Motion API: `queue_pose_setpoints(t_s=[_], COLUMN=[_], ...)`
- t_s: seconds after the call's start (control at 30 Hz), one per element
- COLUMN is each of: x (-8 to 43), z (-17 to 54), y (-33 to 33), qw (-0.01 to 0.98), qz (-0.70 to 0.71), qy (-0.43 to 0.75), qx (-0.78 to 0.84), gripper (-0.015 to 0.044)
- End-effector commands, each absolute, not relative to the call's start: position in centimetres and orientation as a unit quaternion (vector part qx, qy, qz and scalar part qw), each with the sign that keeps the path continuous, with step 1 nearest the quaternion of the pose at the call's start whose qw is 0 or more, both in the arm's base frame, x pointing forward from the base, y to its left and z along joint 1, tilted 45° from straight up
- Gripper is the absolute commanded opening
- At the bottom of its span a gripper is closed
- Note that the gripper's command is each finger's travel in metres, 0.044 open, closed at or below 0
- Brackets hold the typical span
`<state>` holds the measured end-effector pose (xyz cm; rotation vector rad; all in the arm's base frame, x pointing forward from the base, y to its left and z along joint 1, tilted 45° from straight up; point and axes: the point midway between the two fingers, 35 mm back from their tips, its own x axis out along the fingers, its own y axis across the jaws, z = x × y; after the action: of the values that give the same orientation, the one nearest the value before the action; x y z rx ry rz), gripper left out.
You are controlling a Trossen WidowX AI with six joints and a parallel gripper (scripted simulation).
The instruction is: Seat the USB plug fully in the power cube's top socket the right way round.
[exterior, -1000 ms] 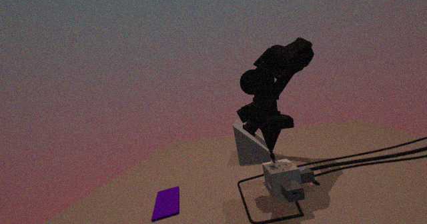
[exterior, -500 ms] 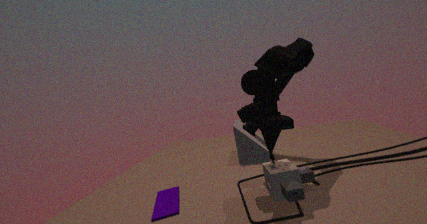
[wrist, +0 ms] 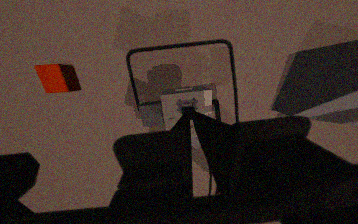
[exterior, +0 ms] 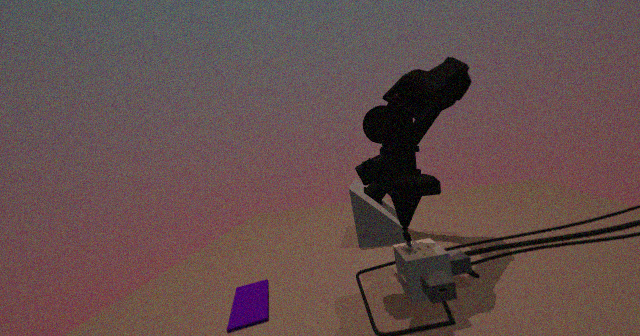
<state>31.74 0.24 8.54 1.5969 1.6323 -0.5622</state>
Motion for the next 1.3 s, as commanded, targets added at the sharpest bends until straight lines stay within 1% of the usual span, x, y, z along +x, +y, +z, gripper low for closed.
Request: queue_pose_setpoints(t_s=[0.0, 1.27], x=[31.64, 31.66], z=[8.34, 8.01], y=[0.26, 0.58], qw=[0.385, 0.385], qz=[-0.225, -0.225], qy=[0.640, 0.640], qx=[0.626, 0.626], gripper=[0.0000, 0.0000])
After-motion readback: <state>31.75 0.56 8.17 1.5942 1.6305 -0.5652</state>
